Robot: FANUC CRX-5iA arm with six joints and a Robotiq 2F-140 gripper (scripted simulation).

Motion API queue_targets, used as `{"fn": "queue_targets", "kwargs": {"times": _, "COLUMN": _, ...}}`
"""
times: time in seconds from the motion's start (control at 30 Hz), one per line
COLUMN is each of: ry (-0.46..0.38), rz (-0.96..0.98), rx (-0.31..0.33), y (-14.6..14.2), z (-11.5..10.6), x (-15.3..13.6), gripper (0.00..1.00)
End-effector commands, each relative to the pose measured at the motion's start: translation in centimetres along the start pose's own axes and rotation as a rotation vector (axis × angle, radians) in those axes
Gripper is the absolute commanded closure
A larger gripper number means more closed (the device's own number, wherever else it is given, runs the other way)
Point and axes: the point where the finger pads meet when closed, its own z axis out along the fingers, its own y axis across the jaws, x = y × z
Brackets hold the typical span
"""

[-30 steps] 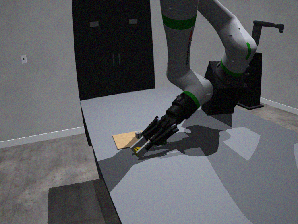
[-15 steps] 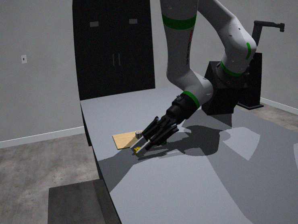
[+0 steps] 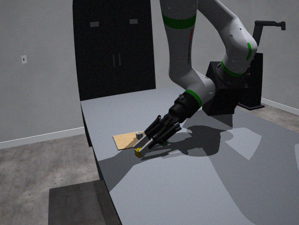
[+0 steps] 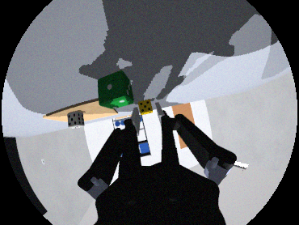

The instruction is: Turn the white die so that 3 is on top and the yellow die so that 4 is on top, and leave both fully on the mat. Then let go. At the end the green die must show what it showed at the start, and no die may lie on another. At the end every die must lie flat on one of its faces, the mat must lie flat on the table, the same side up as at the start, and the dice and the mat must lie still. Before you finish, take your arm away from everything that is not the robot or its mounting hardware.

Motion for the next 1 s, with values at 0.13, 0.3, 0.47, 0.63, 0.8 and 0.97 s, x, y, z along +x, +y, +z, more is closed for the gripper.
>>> {"fn": "queue_targets", "kwargs": {"times": 0.13, "ry": 0.000, "rz": 0.000, "rx": 0.000, "y": 0.0, "z": -2.3, "x": 0.0, "gripper": 0.75}}
{"fn": "queue_targets", "kwargs": {"times": 0.3, "ry": 0.000, "rz": 0.000, "rx": 0.000, "y": 0.0, "z": -3.6, "x": 0.0, "gripper": 0.75}}
{"fn": "queue_targets", "kwargs": {"times": 0.47, "ry": 0.000, "rz": 0.000, "rx": 0.000, "y": 0.0, "z": -3.9, "x": 0.0, "gripper": 0.75}}
{"fn": "queue_targets", "kwargs": {"times": 0.63, "ry": 0.000, "rz": 0.000, "rx": 0.000, "y": 0.0, "z": -4.0, "x": -0.1, "gripper": 0.75}}
{"fn": "queue_targets", "kwargs": {"times": 0.8, "ry": 0.000, "rz": 0.000, "rx": 0.000, "y": 0.0, "z": -4.6, "x": -1.3, "gripper": 0.75}}
{"fn": "queue_targets", "kwargs": {"times": 0.97, "ry": 0.000, "rz": 0.000, "rx": 0.000, "y": 0.0, "z": -5.7, "x": -3.3, "gripper": 0.75}}
